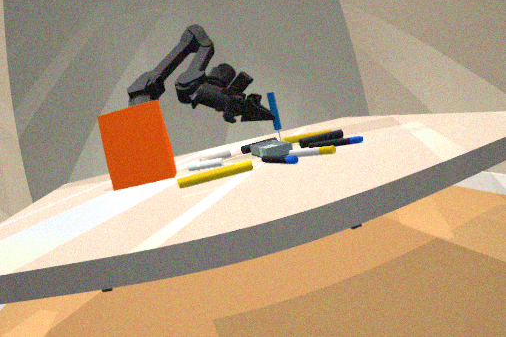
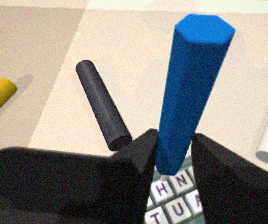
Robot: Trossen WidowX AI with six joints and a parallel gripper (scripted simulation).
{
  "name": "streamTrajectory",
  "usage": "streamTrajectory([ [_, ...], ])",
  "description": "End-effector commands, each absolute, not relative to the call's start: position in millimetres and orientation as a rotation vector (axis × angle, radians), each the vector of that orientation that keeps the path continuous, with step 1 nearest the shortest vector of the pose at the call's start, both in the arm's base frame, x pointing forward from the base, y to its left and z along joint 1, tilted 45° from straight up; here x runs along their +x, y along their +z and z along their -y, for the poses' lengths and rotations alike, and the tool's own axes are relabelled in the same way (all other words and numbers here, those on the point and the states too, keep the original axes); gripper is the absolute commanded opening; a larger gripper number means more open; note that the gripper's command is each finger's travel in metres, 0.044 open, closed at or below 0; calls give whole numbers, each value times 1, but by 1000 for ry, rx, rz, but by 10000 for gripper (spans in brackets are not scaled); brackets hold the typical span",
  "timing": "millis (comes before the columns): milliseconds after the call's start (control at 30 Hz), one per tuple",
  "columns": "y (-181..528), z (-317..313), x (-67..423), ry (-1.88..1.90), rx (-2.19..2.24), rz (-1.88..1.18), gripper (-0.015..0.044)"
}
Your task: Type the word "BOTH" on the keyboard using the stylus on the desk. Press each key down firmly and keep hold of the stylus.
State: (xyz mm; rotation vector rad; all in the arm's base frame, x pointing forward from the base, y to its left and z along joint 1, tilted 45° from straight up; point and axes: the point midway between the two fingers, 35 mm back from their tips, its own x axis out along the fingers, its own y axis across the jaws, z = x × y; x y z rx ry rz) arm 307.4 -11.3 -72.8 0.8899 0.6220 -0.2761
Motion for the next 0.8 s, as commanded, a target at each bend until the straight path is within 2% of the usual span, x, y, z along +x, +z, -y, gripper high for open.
streamTrajectory([
  [0,-76,9,308,-281,894,-622,81],
  [767,-77,8,307,-281,894,-623,81],
])
